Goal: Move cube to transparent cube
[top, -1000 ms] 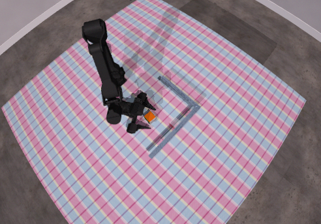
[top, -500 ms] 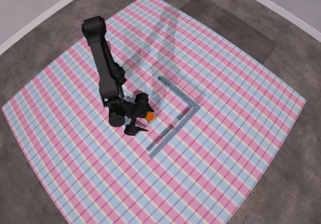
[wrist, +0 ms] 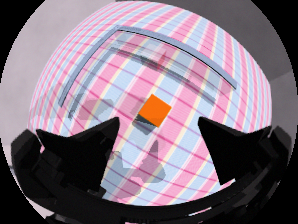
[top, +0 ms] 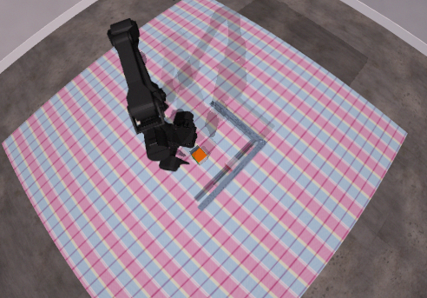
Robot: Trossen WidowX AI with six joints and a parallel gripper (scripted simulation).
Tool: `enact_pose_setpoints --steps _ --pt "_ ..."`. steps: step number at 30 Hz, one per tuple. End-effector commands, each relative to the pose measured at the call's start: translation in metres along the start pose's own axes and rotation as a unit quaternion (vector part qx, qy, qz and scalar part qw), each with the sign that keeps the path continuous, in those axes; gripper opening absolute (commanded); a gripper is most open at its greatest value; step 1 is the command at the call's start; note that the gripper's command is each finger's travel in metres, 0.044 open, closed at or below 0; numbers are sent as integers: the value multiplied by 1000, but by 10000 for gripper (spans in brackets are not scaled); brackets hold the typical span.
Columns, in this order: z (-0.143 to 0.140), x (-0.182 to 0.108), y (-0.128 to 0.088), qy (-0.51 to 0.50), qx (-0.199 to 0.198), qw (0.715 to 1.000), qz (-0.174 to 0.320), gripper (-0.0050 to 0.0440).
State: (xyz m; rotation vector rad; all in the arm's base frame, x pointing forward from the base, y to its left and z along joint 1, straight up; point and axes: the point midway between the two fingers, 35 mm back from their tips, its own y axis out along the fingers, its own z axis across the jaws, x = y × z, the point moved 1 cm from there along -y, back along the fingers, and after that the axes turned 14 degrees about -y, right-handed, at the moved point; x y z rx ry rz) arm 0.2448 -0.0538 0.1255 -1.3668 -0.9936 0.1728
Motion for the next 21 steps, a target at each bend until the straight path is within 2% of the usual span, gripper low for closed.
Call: enact_pose_setpoints --steps 1,7,10,12,13,21 --pt "-4 5 -8 -9 -12 1000 -1 440" --pt "-4 5 -9 -9 -12 1000 -1 440" --pt "-1 5 -33 -7 -10 1000 -1 440" --pt "-1 5 -33 -7 -10 1000 -1 440" --pt "1 1 -21 -2 0 1000 5 440" --pt "1 1 -21 -2 0 1000 5 440"
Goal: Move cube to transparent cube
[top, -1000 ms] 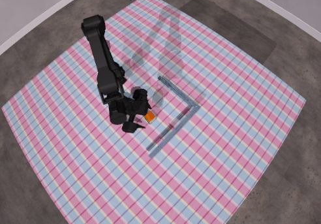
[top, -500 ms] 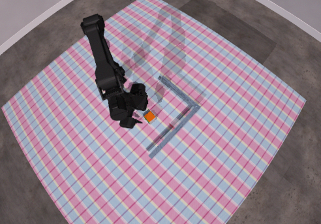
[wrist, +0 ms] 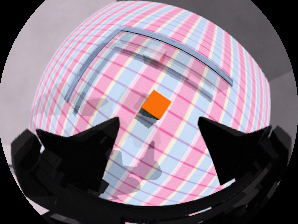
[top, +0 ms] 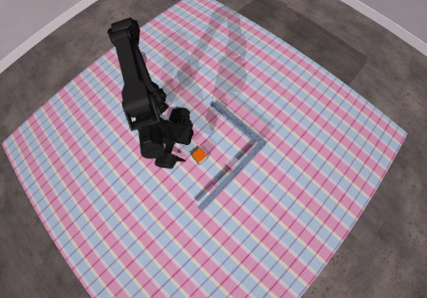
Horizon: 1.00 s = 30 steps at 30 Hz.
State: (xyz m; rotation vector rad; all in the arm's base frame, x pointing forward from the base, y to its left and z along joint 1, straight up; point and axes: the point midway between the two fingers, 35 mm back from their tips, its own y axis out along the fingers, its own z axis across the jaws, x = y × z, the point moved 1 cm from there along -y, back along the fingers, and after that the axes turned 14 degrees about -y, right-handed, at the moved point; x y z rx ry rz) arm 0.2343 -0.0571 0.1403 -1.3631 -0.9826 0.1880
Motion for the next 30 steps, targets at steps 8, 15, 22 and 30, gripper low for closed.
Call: enact_pose_setpoints --steps 8,15,22,30 --pt "-2 2 -3 -2 -6 1000 -2 440" --pt "-9 16 18 114 25 986 119 280" --pt "-12 33 41 219 -8 946 238 280" --pt "-12 33 45 223 -11 944 243 280"
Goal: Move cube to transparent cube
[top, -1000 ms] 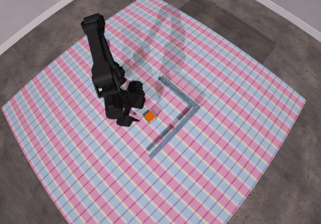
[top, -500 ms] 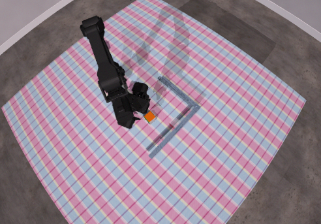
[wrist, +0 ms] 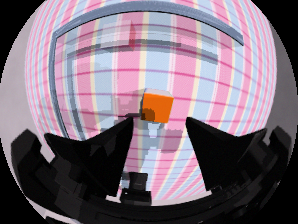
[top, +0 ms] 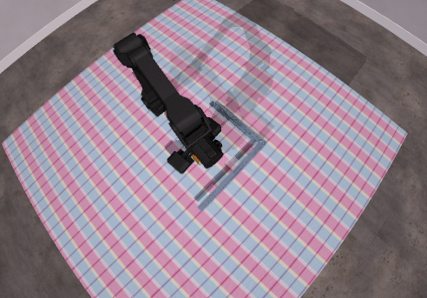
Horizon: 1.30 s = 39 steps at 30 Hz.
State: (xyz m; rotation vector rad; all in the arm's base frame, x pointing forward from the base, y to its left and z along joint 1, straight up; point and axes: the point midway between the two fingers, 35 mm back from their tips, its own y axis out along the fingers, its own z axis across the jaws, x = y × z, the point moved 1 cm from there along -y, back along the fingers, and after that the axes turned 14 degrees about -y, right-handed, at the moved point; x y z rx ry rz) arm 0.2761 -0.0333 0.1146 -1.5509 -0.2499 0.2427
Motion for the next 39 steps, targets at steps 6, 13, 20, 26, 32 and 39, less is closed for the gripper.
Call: enact_pose_setpoints --steps 6,13,20,26,32,39 --pt "-2 5 7 2 -7 1000 -8 280" --pt "-2 5 15 2 -7 1000 -8 280" --pt "-3 6 26 2 -7 1000 -8 280" --pt "-3 6 36 2 -7 1000 -8 280" --pt "-3 6 43 2 -7 1000 -8 280" --pt "-3 6 54 2 -7 1000 -8 280"
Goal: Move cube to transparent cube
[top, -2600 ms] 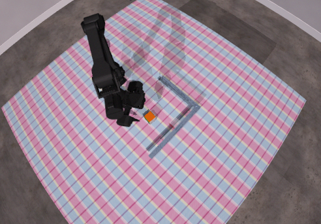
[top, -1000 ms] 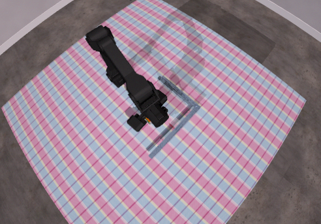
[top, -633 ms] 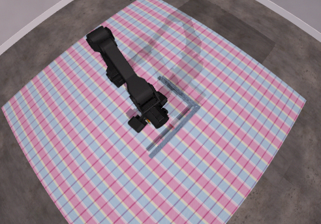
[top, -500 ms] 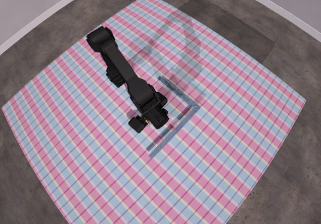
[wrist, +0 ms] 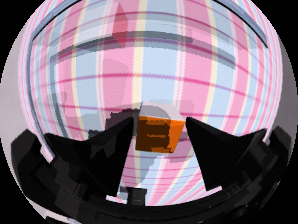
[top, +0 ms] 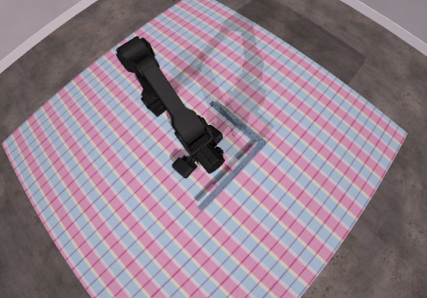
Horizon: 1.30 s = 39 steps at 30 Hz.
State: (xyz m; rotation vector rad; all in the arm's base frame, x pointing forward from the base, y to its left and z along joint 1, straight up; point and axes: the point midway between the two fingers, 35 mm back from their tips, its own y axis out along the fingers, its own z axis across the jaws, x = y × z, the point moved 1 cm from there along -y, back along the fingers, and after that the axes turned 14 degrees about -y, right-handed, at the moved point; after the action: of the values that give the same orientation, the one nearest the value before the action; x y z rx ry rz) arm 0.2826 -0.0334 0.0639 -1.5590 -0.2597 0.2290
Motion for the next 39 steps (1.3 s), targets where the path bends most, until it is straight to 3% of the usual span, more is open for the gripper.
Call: enact_pose_setpoints --steps 1,7,8,24,27,31,36,39 --pt "0 0 5 1 -2 1000 -1 280" --pt "0 -1 7 1 -2 1000 -1 280" --pt "0 -1 7 1 -2 1000 -1 256" --pt "0 -1 7 1 -2 1000 -1 163" --pt "0 0 3 1 -2 1000 -1 91" --pt "-3 6 -31 1 -2 1000 -1 0" --pt "-2 5 -95 1 -3 1000 -3 0" --pt "0 0 -118 1 -2 1000 -1 0"
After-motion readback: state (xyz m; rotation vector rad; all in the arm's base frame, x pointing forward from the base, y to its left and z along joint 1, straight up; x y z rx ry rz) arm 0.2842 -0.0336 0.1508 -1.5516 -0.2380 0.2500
